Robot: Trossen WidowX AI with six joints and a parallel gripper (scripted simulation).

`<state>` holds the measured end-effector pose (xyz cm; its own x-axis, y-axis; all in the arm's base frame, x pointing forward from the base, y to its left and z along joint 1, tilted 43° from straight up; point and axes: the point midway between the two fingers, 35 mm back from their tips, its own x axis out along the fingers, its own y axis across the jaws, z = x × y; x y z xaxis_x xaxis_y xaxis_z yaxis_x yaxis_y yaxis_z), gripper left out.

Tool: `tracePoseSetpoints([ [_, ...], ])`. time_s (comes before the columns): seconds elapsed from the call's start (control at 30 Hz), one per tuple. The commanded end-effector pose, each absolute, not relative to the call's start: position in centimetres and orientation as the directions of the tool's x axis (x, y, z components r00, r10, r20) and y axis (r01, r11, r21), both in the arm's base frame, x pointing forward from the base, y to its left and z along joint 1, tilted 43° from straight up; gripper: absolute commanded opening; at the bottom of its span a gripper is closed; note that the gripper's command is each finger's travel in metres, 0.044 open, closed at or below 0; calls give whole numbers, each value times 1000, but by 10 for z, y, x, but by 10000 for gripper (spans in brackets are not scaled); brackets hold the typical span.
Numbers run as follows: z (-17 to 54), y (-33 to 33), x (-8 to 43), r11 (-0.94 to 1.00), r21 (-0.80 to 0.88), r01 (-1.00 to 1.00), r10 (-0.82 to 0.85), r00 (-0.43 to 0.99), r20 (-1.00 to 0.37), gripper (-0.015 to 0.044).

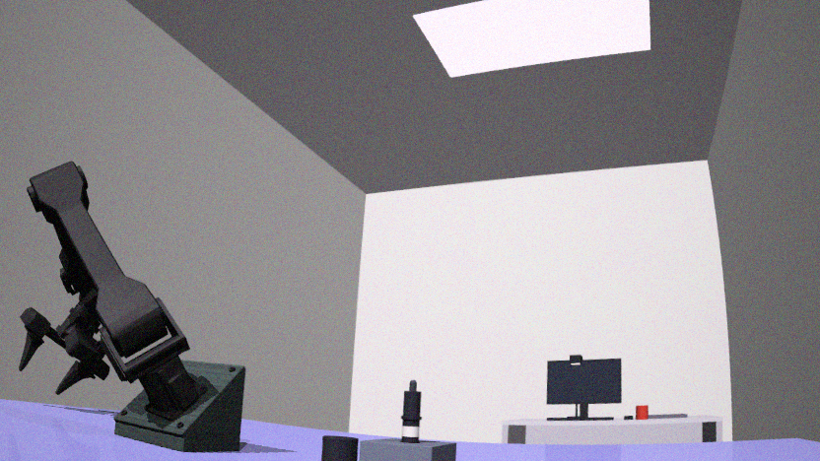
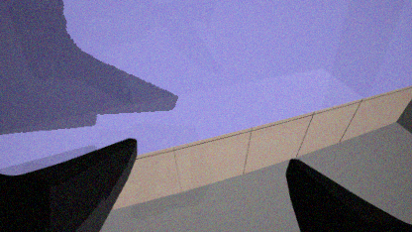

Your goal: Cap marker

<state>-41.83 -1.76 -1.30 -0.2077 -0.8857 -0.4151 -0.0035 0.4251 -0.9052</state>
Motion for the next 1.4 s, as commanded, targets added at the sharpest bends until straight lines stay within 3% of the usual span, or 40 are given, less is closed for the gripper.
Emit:
tracePoseSetpoints([
  [0.0,-13,-16,-418,427,-904,-4,-884,-210,-417,374],
  [0.17,-10,37,-412,508,-861,-10,-824,-297,-482,245],
  [0.3,-6,107,-393,613,-790,9,-724,-394,-566,245],
  [0.6,0,202,-322,799,-600,38,-529,-430,-731,245],
  [1.0,9,318,-142,936,-301,180,-238,-304,-923,245],
  [1.37,33,318,53,939,-191,286,-182,-58,-982,245],
])
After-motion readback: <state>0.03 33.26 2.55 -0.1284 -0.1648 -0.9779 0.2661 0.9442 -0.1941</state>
